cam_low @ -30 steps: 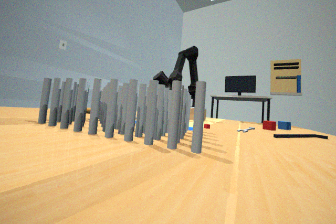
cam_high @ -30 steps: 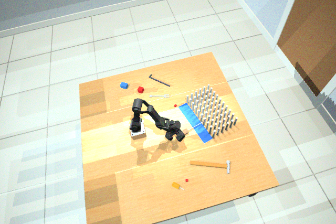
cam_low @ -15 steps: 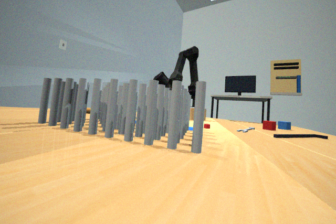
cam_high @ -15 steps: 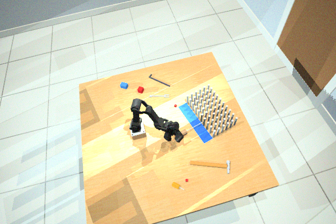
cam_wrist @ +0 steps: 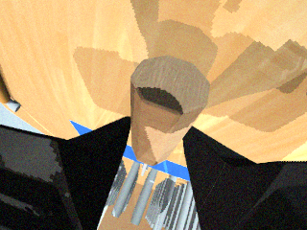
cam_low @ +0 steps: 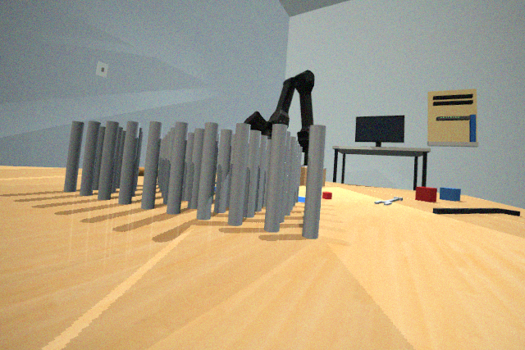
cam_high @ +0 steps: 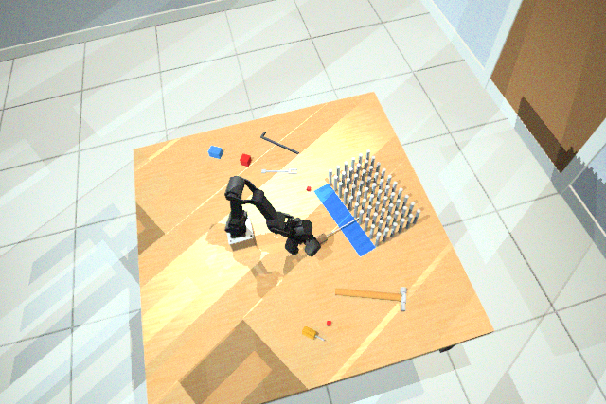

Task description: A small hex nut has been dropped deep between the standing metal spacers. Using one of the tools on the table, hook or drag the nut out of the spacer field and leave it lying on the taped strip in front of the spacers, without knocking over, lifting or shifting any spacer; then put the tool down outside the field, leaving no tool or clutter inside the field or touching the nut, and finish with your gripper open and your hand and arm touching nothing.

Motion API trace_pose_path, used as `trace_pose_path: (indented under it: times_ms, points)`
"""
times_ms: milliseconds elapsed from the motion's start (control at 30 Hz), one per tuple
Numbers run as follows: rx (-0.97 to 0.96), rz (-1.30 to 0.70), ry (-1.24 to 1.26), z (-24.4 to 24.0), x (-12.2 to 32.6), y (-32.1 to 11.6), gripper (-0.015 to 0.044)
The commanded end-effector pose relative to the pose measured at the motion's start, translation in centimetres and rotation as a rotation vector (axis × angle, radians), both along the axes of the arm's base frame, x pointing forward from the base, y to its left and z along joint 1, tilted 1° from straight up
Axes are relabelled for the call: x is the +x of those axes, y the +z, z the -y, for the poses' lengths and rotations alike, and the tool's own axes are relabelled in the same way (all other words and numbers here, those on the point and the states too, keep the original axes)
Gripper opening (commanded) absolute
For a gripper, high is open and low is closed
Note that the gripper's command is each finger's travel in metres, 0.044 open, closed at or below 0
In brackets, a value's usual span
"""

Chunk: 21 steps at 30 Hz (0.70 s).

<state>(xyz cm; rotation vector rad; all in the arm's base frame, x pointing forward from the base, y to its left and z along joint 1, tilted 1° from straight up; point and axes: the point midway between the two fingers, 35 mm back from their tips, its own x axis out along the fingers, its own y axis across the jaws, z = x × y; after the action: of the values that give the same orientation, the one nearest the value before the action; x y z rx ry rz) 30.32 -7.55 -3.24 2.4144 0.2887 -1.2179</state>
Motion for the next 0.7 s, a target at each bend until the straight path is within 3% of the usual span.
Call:
trace_pose_path:
  times_ms: [0,667]
  points:
    - [-0.004,-0.002,0.002,0.1,-0.4,0.1,0.0000]
    - [-0.004,-0.005,0.002,0.7,-1.8,0.1,0.0000]
